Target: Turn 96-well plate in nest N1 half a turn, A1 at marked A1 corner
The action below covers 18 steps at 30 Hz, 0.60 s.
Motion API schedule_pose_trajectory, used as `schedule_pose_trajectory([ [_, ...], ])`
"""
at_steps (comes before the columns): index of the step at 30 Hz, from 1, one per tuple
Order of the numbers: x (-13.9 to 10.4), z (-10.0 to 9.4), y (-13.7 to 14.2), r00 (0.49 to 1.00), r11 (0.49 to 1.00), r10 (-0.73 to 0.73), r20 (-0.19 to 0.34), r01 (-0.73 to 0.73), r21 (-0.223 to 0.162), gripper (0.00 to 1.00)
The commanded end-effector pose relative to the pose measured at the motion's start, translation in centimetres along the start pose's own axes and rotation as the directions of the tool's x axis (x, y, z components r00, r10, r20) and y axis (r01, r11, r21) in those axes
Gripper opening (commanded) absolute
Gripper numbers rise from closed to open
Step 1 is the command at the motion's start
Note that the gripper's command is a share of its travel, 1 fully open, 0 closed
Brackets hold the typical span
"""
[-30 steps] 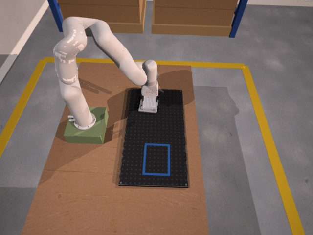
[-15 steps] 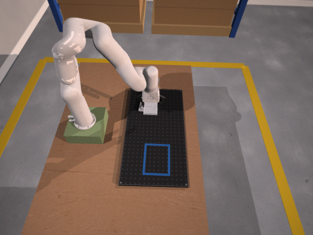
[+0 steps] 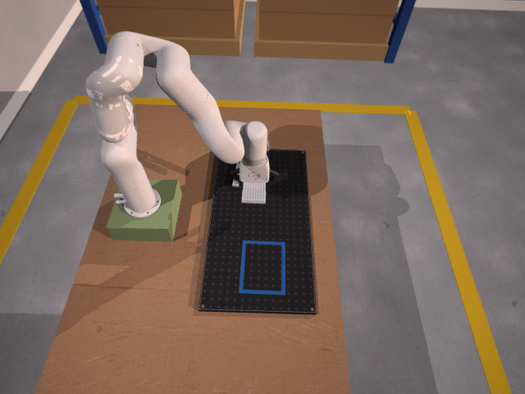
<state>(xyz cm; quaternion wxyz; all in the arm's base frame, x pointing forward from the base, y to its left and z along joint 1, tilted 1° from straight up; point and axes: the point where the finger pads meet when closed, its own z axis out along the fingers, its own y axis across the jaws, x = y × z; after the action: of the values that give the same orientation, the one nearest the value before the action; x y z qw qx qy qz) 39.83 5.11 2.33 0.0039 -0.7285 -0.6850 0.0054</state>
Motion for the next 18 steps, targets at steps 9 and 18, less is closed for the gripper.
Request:
schedule_pose_trajectory([
  [9, -3.0, 0.0, 0.6, 1.0, 1.0, -0.001, -0.001, 0.001, -0.003, 0.0],
  [18, -5.3, 0.0, 1.0, 1.0, 1.0, -0.001, -0.001, 0.001, -0.004, 0.0],
])
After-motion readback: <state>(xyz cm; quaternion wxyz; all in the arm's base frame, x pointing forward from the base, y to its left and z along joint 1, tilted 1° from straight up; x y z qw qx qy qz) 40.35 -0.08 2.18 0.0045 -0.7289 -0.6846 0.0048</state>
